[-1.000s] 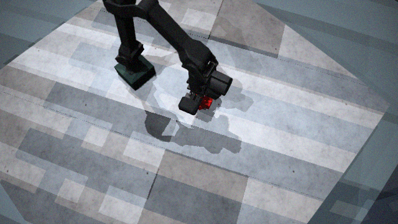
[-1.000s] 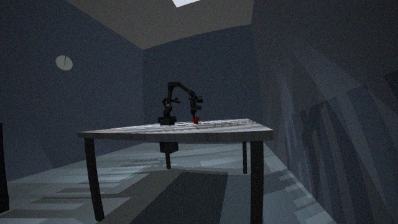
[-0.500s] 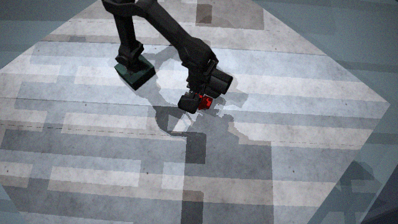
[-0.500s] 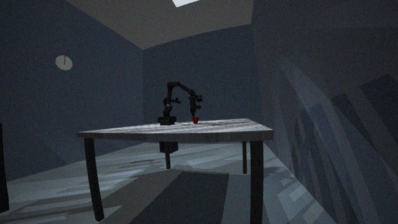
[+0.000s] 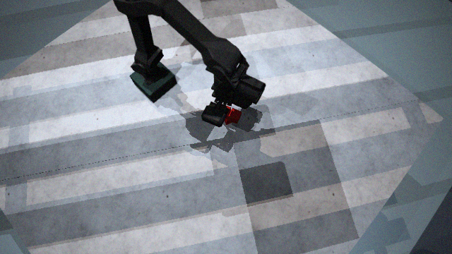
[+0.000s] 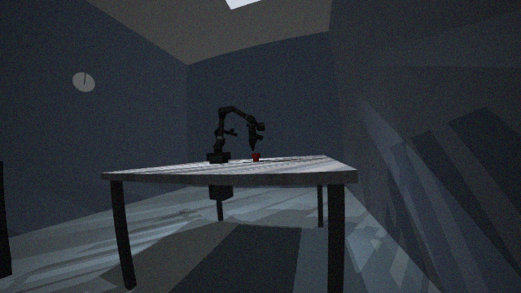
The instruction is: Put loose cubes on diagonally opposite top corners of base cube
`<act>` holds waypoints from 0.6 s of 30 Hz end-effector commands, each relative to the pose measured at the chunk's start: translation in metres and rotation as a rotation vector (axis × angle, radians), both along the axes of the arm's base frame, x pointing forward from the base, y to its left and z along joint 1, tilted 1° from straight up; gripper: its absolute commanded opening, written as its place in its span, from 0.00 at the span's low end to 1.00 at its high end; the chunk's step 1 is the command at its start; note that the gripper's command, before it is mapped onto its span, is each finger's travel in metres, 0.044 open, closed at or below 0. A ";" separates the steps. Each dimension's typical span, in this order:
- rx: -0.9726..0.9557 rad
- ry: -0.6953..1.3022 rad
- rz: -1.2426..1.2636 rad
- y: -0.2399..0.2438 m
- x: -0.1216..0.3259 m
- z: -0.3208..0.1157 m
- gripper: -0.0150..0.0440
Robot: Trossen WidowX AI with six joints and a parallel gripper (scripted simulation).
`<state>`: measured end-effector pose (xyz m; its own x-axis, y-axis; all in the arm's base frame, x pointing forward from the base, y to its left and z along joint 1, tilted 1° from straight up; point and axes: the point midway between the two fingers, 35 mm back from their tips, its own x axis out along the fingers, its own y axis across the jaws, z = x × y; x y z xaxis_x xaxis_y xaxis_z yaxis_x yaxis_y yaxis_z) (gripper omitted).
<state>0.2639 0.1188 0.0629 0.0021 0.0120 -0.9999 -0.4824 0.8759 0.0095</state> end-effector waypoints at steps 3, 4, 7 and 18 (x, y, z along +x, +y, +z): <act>0.005 -0.012 0.000 0.001 0.002 0.010 0.60; 0.005 -0.012 0.000 0.001 0.002 0.012 0.60; 0.005 -0.012 0.000 0.000 0.002 0.015 0.60; 0.005 -0.012 0.000 0.000 0.002 0.029 0.60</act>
